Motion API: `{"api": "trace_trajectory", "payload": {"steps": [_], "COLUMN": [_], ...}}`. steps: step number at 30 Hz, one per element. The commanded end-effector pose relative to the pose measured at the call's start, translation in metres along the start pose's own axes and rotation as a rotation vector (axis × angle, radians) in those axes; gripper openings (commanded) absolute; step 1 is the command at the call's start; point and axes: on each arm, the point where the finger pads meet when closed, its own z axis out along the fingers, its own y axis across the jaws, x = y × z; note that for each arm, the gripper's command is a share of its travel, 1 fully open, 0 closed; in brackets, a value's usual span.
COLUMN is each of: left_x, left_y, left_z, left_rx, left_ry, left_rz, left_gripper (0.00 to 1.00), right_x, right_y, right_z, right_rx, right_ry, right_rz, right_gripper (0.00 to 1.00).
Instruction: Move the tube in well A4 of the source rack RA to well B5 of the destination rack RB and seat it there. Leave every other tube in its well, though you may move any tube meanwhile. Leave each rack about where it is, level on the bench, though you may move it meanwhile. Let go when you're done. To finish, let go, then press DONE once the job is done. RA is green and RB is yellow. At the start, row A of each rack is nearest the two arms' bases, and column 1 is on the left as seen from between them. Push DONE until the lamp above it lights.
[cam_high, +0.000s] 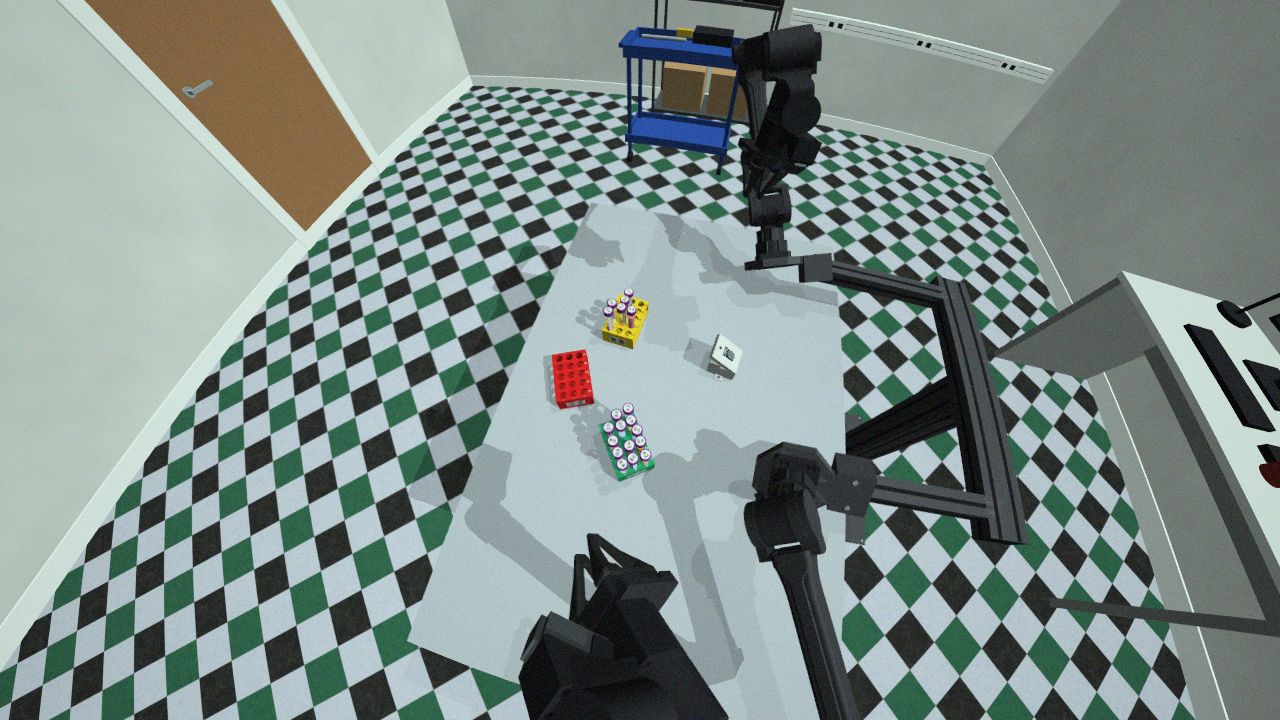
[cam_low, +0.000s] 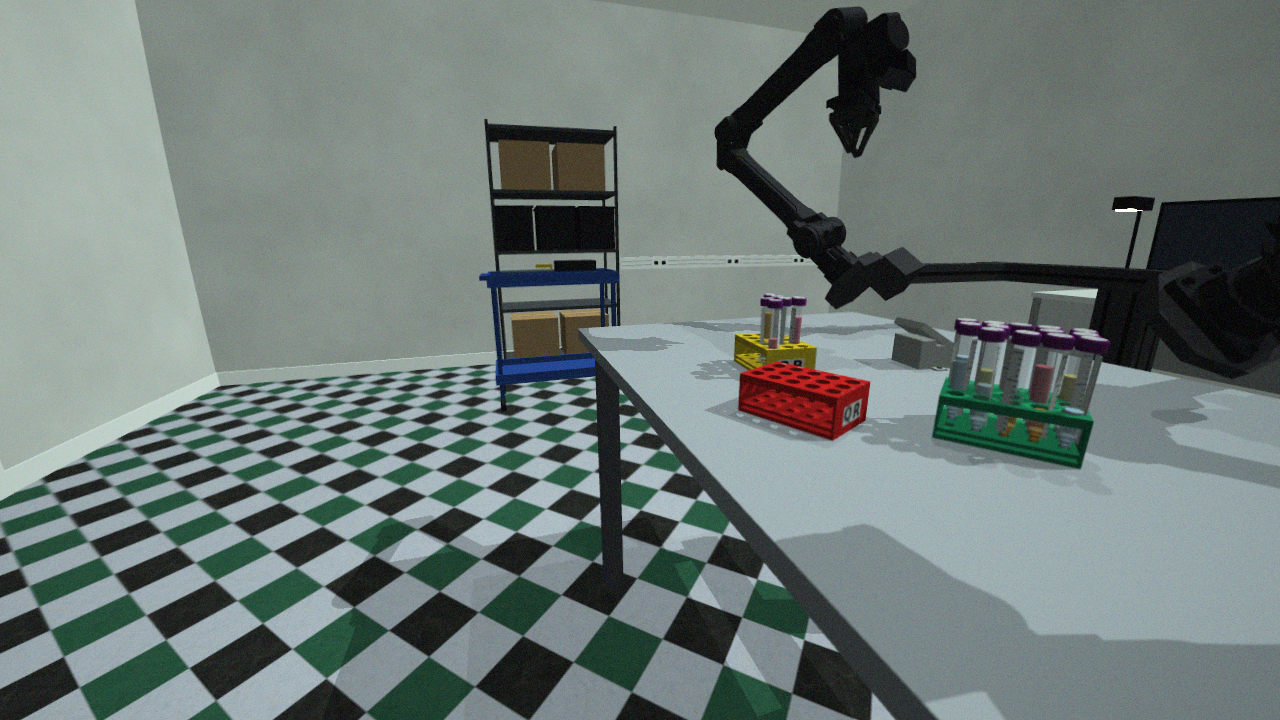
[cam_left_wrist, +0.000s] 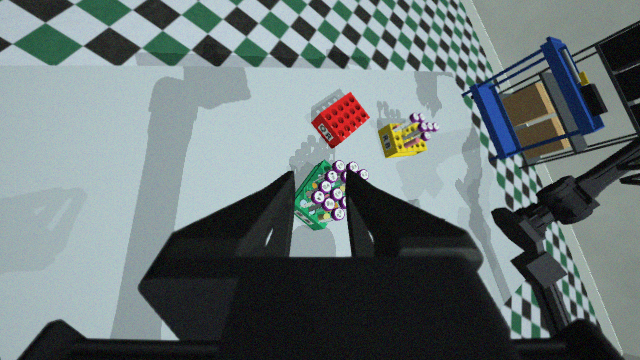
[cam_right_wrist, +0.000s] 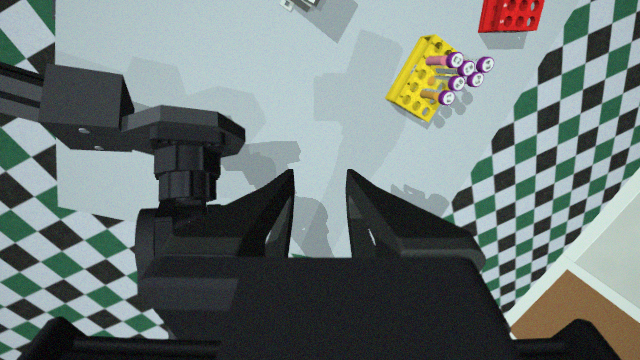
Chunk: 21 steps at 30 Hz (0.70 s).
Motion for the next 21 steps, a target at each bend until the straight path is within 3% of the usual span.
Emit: {"api": "trace_trajectory", "payload": {"steps": [1, 3, 5, 7, 8, 10, 14, 18, 19, 21], "left_x": [-0.014, -0.008, -0.020, -0.030, -0.025, -0.025, -0.030, -0.021, -0.035, -0.036], "left_y": [-0.006, -0.017, -0.013, -0.020, -0.021, -0.021, -0.031, -0.048, -0.043, -0.048], "left_z": [0.013, 0.028, 0.026, 0.035, 0.039, 0.039, 0.056, 0.083, 0.078, 0.087], "left_rx": [-0.023, -0.022, -0.052, -0.043, -0.066, -0.066, -0.109, -0.106, -0.126, -0.140], "left_ry": [0.064, 0.070, 0.116, 0.094, 0.142, 0.142, 0.219, 0.230, 0.242, 0.267], "left_rz": [-0.048, -0.043, -0.077, -0.098, -0.092, -0.092, -0.134, -0.127, -0.150, -0.164], "left_gripper": [0.30, 0.30, 0.30, 0.30, 0.30, 0.30, 0.30, 0.30, 0.30, 0.30], "right_x": [-0.005, -0.005, -0.005, -0.005, -0.005, -0.005, -0.005, -0.005, -0.005, -0.005], "right_y": [-0.006, -0.006, -0.006, -0.006, -0.006, -0.006, -0.006, -0.006, -0.006, -0.006], "right_z": [-0.011, -0.011, -0.011, -0.011, -0.011, -0.011, -0.011, -0.011, -0.011, -0.011], "right_rx": [0.009, 0.009, 0.009, 0.009, 0.009, 0.009, 0.009, 0.009, 0.009, 0.009], "right_ry": [-0.029, -0.029, -0.029, -0.029, -0.029, -0.029, -0.029, -0.029, -0.029, -0.029], "right_rz": [0.011, 0.011, 0.011, 0.011, 0.011, 0.011, 0.011, 0.011, 0.011, 0.011], "right_gripper": [0.30, 0.30, 0.30, 0.30, 0.30, 0.30, 0.30, 0.30, 0.30, 0.30]}}
